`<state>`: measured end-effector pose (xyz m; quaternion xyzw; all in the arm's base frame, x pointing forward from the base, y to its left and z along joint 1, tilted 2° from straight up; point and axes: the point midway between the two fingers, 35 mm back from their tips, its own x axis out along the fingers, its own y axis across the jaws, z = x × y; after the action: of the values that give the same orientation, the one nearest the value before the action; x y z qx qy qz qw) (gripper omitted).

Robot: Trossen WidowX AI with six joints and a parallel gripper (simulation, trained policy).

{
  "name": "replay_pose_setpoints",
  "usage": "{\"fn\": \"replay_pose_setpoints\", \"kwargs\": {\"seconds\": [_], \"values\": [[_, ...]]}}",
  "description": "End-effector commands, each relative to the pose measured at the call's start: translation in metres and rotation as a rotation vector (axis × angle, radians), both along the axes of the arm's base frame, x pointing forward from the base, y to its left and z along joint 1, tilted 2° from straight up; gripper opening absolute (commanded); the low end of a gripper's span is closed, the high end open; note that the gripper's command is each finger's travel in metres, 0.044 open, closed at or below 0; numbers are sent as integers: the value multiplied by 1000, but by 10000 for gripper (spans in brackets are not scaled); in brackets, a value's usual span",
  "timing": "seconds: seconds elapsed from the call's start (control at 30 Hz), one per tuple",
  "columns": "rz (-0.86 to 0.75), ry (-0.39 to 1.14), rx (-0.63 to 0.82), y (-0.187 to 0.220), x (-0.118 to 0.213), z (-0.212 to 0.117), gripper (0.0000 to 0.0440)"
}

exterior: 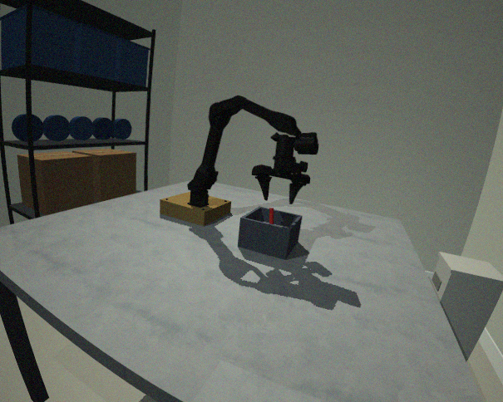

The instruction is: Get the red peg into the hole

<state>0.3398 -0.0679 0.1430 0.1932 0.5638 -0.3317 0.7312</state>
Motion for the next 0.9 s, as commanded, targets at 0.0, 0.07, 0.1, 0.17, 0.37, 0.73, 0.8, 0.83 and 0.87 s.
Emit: {"fn": "replay_pose_setpoints", "kwargs": {"seconds": [0.0,0.07,0.1,0.17,0.37,0.73,0.8,0.83,0.87], "values": [[3,11,-5,1,-3,-2,440],[6,13,-5,1,-3,-2,440],[7,13,-6,2,-3,-2,440],[10,15,-6,2,-4,-2,440],[19,19,-9,4,-5,-2,440],[37,26,-13,7,-8,-1,440],[40,28,-14,7,-8,-1,440],[42,28,-14,7,-8,-1,440],[43,29,-15,8,-8,-1,440]]}}
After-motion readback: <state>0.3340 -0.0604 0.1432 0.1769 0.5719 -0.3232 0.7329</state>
